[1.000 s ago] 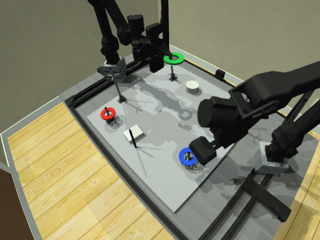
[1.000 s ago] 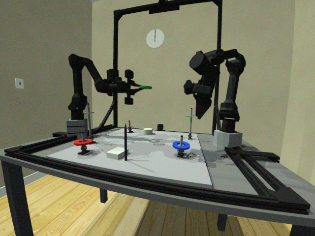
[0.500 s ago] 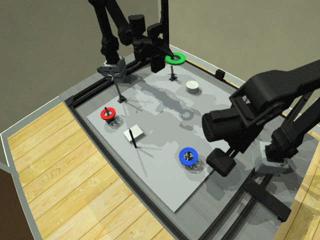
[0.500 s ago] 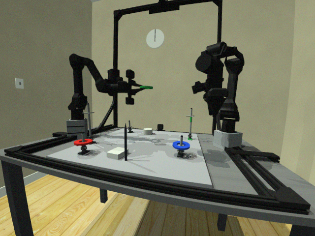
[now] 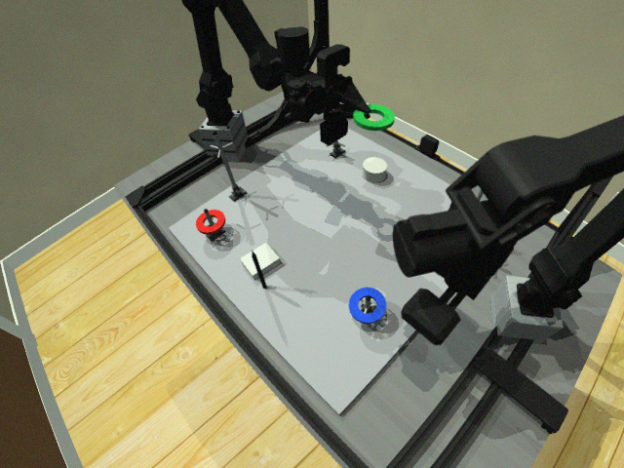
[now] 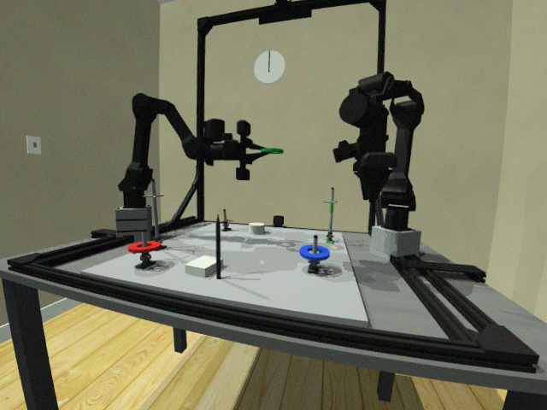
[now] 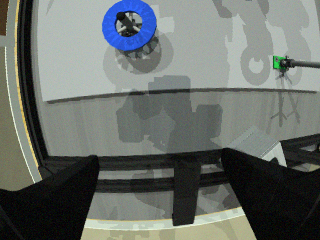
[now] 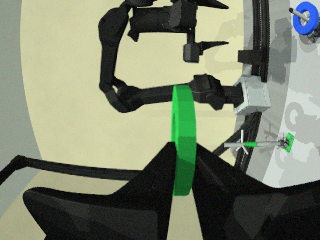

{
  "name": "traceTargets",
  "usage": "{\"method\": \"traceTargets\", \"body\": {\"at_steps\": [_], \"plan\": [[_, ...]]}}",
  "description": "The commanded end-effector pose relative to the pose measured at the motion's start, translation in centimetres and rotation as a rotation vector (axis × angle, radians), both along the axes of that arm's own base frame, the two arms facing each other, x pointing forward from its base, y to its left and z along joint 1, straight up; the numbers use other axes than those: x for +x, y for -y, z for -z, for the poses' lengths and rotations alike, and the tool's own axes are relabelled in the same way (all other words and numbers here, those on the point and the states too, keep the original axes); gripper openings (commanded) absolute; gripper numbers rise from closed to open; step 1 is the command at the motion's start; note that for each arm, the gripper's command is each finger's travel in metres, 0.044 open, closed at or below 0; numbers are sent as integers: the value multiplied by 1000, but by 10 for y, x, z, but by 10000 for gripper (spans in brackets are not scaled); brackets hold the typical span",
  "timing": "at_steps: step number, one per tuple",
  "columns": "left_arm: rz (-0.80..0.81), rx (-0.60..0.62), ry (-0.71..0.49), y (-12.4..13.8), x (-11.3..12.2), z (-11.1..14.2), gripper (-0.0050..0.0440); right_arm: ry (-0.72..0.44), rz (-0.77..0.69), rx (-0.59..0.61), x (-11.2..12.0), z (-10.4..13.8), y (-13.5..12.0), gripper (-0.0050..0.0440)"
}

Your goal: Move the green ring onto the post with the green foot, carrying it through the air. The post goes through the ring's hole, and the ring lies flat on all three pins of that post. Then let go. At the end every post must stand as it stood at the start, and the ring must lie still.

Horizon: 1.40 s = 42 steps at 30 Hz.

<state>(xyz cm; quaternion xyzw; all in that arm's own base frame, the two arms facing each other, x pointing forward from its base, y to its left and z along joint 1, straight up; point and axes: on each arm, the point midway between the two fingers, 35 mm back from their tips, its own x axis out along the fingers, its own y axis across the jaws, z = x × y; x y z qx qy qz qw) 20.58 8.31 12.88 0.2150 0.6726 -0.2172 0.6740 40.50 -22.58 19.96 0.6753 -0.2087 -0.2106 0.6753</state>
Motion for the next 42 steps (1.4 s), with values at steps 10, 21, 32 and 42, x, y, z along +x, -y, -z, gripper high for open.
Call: {"method": "traceTargets", "body": {"at_steps": [10,21,32,42], "plan": [[-6,4,-1,-1,0,-1,400,1,-3,-6,49,1,2,0],[-6,4,-1,-1,0,-1,400,3,8,-1,83,5,4,0],[-6,4,-1,-1,0,-1,400,3,8,-1,115,10,10,0],[-6,4,-1,-1,0,-1,400,3,8,-1,144,17,13,0]]}}
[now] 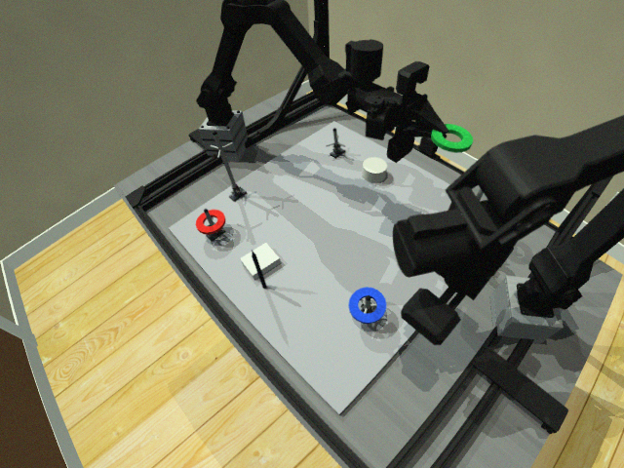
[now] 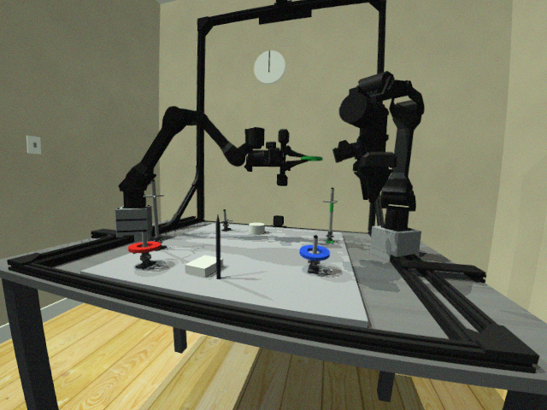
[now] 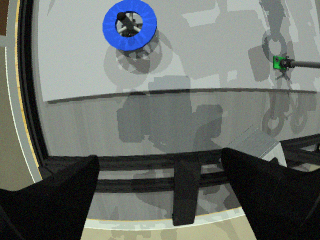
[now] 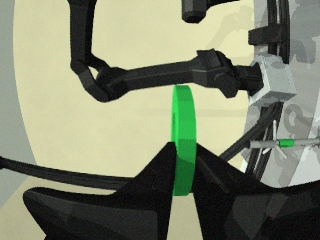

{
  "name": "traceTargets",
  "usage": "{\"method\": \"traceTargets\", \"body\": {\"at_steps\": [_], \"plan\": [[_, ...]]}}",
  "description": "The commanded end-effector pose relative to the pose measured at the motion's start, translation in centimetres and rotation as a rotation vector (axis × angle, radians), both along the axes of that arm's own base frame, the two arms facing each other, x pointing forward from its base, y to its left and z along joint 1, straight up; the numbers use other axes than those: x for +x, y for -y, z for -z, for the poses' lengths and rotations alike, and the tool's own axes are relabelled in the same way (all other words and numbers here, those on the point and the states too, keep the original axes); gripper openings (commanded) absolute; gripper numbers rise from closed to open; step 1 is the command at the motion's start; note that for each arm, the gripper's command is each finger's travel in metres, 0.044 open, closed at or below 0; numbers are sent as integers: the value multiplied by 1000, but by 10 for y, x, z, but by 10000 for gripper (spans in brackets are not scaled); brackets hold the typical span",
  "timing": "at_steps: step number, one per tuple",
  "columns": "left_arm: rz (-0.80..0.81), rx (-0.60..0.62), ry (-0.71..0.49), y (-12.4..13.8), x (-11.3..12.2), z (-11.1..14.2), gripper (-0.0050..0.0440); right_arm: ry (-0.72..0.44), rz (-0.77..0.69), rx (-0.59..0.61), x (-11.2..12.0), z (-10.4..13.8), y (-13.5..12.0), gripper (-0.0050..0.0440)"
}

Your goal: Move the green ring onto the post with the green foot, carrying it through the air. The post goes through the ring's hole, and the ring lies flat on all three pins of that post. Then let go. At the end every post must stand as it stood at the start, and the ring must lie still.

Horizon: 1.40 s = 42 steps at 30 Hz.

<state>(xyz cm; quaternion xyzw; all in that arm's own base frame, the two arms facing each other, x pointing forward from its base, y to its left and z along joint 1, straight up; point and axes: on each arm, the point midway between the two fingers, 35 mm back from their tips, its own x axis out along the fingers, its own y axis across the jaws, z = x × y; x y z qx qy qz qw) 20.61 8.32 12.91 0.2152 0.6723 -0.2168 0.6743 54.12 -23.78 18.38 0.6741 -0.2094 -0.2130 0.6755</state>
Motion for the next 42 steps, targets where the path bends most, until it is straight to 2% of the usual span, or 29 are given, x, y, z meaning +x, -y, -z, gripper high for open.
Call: {"method": "traceTargets", "body": {"at_steps": [1,14,16,26,33,42], "plan": [[-6,3,-2,-1,0,-1,400,5,3,0,11,2,2,0],[-6,3,-2,-1,0,-1,400,5,3,0,53,17,5,0],[-6,3,-2,-1,0,-1,400,5,3,0,53,17,5,0],[-6,3,-2,-1,0,-1,400,5,3,0,81,32,4,0],[-6,3,-2,-1,0,-1,400,6,-14,0,86,34,5,0],[-6,3,-2,-1,0,-1,400,9,-239,3,94,34,18,0]]}}
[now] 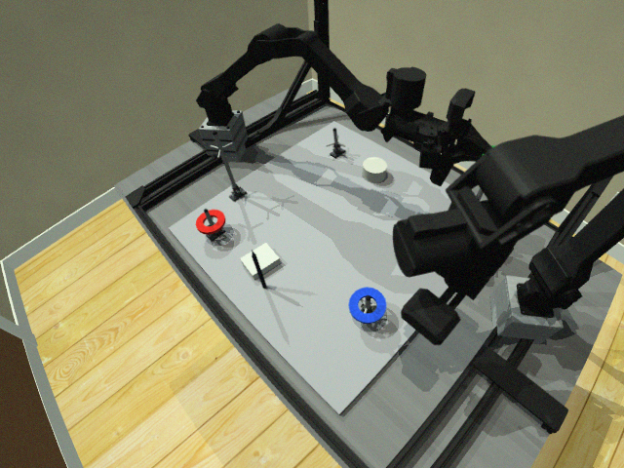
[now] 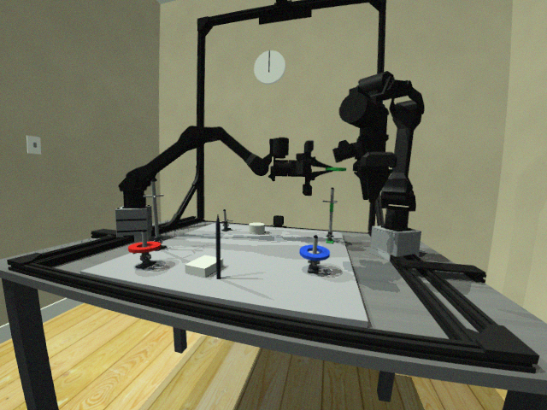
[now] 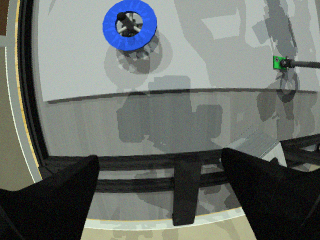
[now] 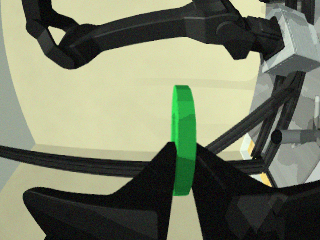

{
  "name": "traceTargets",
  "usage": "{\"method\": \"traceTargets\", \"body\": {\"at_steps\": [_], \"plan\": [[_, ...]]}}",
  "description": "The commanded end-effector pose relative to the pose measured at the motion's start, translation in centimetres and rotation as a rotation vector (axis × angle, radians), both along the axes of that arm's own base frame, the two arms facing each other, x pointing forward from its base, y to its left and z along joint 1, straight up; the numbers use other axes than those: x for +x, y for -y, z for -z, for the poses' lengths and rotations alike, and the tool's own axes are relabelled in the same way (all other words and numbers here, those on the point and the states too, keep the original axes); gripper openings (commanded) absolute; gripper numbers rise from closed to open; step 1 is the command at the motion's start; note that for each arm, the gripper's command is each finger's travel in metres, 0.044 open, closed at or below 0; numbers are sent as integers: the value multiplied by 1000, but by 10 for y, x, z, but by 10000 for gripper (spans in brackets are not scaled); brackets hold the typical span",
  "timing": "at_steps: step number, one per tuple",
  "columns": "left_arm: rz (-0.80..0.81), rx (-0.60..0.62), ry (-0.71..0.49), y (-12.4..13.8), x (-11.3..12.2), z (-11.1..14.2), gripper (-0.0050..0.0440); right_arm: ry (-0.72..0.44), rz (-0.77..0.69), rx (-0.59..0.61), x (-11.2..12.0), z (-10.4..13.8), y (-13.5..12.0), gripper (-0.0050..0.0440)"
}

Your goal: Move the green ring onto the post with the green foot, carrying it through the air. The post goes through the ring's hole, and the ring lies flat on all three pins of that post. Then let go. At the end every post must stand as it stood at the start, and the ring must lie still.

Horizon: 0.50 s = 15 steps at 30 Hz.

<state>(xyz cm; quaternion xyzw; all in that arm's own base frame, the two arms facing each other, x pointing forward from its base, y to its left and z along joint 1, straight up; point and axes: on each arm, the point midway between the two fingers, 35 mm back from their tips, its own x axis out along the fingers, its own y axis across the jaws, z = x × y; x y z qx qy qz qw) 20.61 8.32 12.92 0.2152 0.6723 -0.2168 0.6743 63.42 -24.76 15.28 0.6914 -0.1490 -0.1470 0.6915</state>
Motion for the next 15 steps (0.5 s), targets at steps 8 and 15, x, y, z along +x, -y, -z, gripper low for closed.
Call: {"method": "traceTargets", "body": {"at_steps": [8,15], "plan": [[-6,3,-2,-1,0,-1,400,2,-207,4,0,3,14,0],[-6,3,-2,-1,0,-1,400,3,-386,5,-7,3,21,0]]}}
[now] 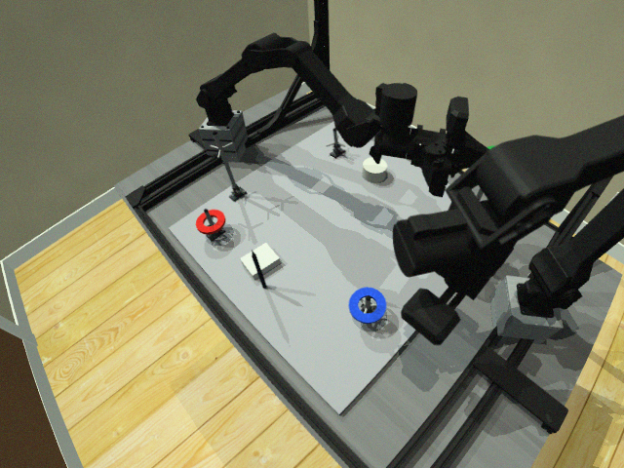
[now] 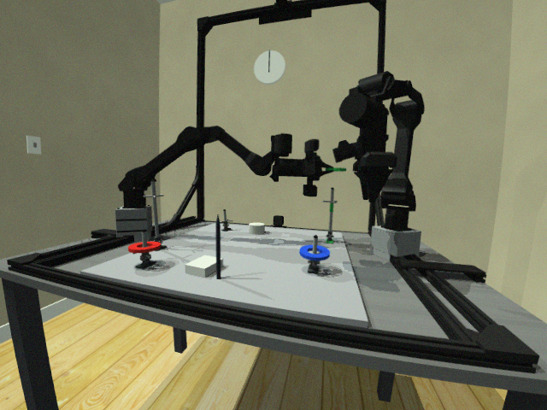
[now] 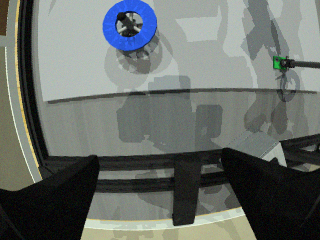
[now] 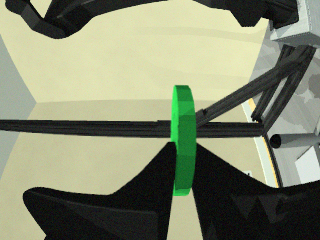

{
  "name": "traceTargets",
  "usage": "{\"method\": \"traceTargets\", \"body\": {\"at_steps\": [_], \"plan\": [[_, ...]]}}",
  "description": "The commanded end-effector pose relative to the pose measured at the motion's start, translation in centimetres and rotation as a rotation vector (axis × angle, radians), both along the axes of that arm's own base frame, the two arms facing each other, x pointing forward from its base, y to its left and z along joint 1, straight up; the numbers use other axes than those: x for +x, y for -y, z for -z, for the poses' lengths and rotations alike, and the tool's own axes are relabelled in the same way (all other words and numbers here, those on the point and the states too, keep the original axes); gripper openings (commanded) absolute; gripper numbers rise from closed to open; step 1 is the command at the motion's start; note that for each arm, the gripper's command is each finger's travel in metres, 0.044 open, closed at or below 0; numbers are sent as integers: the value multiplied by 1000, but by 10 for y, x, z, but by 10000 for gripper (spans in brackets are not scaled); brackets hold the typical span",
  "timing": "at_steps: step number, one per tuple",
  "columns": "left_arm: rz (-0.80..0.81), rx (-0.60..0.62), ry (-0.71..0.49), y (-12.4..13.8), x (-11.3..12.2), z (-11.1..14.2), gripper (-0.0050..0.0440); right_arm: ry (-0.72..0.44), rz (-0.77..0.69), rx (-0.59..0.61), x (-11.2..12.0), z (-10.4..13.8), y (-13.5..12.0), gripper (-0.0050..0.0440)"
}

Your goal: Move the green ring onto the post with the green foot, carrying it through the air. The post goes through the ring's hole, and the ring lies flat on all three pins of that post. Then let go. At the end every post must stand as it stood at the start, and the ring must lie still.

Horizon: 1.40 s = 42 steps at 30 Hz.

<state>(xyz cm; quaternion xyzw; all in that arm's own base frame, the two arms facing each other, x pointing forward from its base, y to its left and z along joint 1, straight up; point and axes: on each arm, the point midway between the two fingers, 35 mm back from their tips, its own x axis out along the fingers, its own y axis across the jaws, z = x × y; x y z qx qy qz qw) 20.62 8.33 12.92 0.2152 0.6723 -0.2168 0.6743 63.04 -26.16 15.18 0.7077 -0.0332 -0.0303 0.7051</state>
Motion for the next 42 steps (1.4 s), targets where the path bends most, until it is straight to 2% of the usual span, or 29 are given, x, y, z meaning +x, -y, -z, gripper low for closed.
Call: {"method": "traceTargets", "body": {"at_steps": [1,5,13,24,42], "plan": [[-6,3,-2,-1,0,-1,400,1,-79,3,-5,2,7,0],[-6,3,-2,-1,0,-1,400,1,-164,3,-12,3,10,0],[-6,3,-2,-1,0,-1,400,1,-168,3,-11,10,11,0],[-6,3,-2,-1,0,-1,400,1,-168,3,-12,85,10,0],[-6,3,-2,-1,0,-1,400,1,-168,3,-11,106,10,0]]}}
